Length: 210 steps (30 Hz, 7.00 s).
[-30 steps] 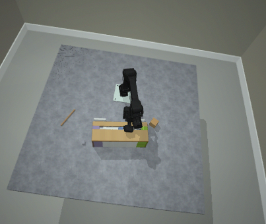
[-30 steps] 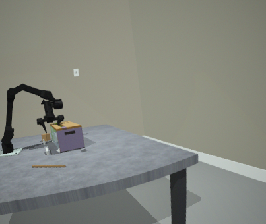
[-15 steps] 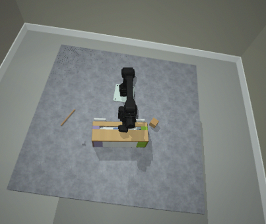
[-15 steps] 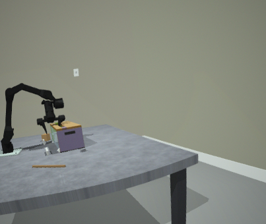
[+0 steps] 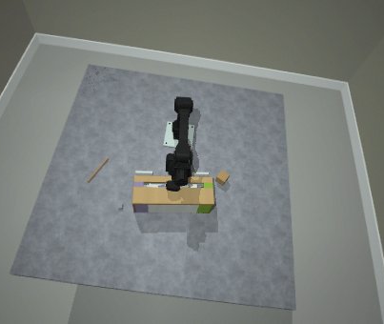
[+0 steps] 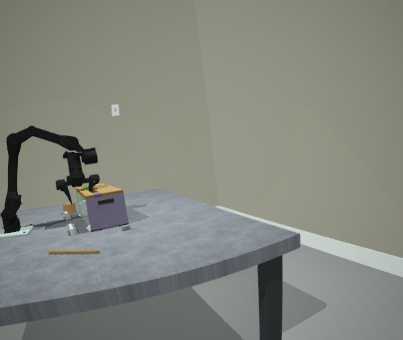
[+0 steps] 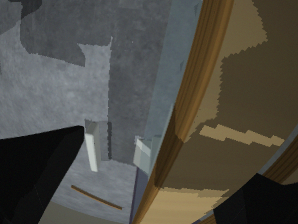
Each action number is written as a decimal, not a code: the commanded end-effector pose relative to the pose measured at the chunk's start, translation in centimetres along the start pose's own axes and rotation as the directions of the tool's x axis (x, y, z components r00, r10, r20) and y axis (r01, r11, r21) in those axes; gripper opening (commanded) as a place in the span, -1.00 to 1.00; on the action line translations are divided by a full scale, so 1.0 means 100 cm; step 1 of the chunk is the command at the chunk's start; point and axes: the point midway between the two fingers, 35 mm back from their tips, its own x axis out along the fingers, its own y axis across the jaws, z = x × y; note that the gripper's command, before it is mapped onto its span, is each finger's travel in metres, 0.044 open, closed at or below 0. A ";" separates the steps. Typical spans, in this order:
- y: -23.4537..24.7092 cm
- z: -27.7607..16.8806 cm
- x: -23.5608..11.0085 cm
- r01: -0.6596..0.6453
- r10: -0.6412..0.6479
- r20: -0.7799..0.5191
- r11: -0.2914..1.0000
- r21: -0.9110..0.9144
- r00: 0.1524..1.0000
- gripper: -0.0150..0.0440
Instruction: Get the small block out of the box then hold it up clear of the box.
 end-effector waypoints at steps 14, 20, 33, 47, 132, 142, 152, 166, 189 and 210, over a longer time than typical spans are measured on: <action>-0.001 0.001 0.000 -0.001 0.001 -0.003 1.000 -0.001 1.000 0.86; -0.001 -0.005 0.002 0.000 0.000 -0.003 1.000 -0.001 1.000 0.86; -0.001 -0.017 0.006 0.000 0.000 -0.005 1.000 -0.001 1.000 0.86; -0.001 -0.010 0.003 0.000 0.000 -0.004 1.000 -0.001 1.000 0.86; -0.002 -0.093 0.011 -0.001 0.001 -0.014 1.000 0.001 1.000 0.86; -0.001 -0.104 -0.026 0.004 -0.004 -0.018 1.000 0.004 1.000 0.86; 0.003 -0.119 -0.030 0.046 -0.045 -0.010 0.980 0.193 0.999 0.60; 0.017 -0.134 -0.022 -0.145 -0.131 0.128 -0.129 0.981 0.983 0.47; 0.030 -0.151 -0.019 -0.222 -0.266 0.236 -0.955 -0.198 0.935 0.47; 0.042 -0.165 -0.022 0.254 -0.390 0.283 -0.126 -0.959 0.876 0.47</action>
